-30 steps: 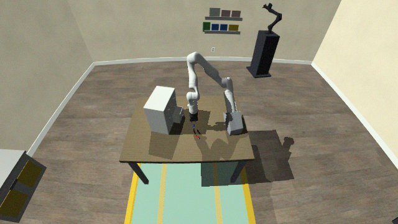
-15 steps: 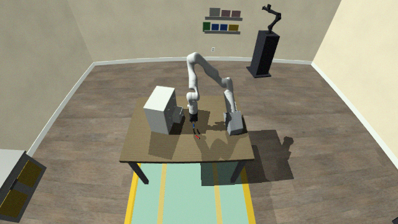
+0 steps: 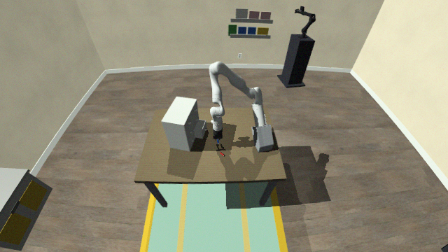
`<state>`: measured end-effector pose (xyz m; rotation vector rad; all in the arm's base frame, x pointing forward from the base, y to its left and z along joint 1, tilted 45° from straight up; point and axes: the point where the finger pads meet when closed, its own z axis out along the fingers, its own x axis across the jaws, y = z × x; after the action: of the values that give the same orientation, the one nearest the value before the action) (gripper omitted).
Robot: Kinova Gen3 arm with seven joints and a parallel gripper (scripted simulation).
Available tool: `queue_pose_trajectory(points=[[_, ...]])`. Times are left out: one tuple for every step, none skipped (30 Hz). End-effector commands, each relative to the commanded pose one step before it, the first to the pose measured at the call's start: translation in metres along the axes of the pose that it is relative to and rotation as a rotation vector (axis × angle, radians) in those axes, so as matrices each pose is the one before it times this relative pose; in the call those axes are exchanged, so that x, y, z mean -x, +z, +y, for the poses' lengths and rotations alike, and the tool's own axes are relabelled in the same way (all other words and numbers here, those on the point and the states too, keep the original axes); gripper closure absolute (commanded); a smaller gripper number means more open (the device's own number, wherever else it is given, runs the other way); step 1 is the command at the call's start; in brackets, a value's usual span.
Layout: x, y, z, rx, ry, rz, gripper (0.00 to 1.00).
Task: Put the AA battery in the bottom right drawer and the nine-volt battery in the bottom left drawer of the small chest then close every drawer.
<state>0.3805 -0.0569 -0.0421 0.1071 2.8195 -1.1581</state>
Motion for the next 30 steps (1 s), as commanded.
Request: queue_pose_trajectory(points=[[-0.003,0.00859,-0.00077,-0.00631,-0.00336,0.0068,0.39],[-0.00005,0.00205,0.00003,0.0,0.0,0.0,0.39],[-0.00004,0.00185,0.00003,0.0,0.00001,-0.00001,0.39],[-0.00004,0.00163,0.00003,0.0,-0.00001,0.00001,0.39],[-0.00003,0.0014,0.00002,0.0,0.0,0.0,0.39],[-0.00002,0.00117,0.00002,0.0,0.00001,-0.00001,0.39],[-0.00002,0.00094,0.00001,0.0,0.0,0.0,0.39],[-0.00002,0.00072,0.00001,0.0,0.0,0.0,0.39],[-0.00001,0.00051,0.00001,0.0,0.0,0.0,0.39],[0.0,0.0,0.0,0.0,0.0,0.0,0.39],[0.0,0.0,0.0,0.0,0.0,0.0,0.39],[-0.00001,0.00033,0.0,0.0,0.0,0.0,0.39],[-0.00001,0.00018,0.0,0.0,0.0,0.0,0.39],[0.0,0.00007,0.0,0.0,0.0,0.0,0.39],[0.0,0.00001,0.0,0.0,0.0,0.0,0.39],[0.0,0.0,0.0,0.0,0.0,0.0,0.39],[0.0,0.0,0.0,0.0,0.0,0.0,0.39],[0.0,0.0,0.0,0.0,0.0,0.0,0.39],[0.0,0.0,0.0,0.0,0.0,0.0,0.39],[0.0,0.0,0.0,0.0,0.0,0.0,0.39],[0.0,0.0,0.0,0.0,0.0,0.0,0.39],[0.0,0.0,0.0,0.0,0.0,0.0,0.39],[0.0,0.0,0.0,0.0,0.0,0.0,0.39],[0.0,0.0,0.0,0.0,0.0,0.0,0.39],[0.0,0.0,0.0,0.0,0.0,0.0,0.39],[0.0,0.0,0.0,0.0,0.0,0.0,0.39],[0.0,0.0,0.0,0.0,0.0,0.0,0.39],[0.0,0.0,0.0,0.0,0.0,0.0,0.39],[0.0,0.0,0.0,0.0,0.0,0.0,0.39],[0.0,0.0,0.0,0.0,0.0,0.0,0.39]])
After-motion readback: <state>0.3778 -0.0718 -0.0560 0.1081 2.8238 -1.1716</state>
